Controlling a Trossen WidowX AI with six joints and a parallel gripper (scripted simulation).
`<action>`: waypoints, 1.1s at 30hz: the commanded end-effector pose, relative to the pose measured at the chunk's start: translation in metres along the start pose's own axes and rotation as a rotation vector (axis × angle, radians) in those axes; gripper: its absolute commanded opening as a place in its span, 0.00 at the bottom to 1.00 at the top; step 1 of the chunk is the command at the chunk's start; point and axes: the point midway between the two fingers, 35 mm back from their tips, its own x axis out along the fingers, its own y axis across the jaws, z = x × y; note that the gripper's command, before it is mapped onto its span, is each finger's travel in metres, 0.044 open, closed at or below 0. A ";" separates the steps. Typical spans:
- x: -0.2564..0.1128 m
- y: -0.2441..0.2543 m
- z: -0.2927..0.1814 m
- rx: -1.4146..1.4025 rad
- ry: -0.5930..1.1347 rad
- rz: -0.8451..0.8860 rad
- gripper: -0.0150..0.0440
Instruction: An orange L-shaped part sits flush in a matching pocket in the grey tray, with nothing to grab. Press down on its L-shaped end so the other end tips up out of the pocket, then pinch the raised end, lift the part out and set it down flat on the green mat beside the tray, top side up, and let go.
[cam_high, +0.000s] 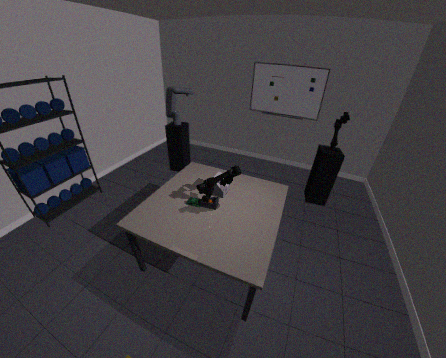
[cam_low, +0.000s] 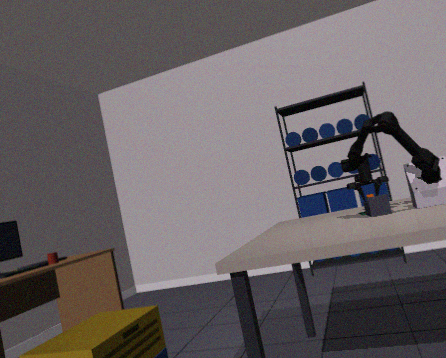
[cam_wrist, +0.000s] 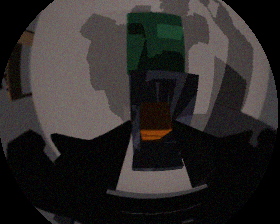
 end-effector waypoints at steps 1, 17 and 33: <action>-0.001 0.000 0.000 -0.001 0.000 0.001 0.60; -0.001 0.000 0.000 -0.001 0.000 0.001 0.25; -0.017 -0.001 0.000 0.006 0.003 0.001 0.25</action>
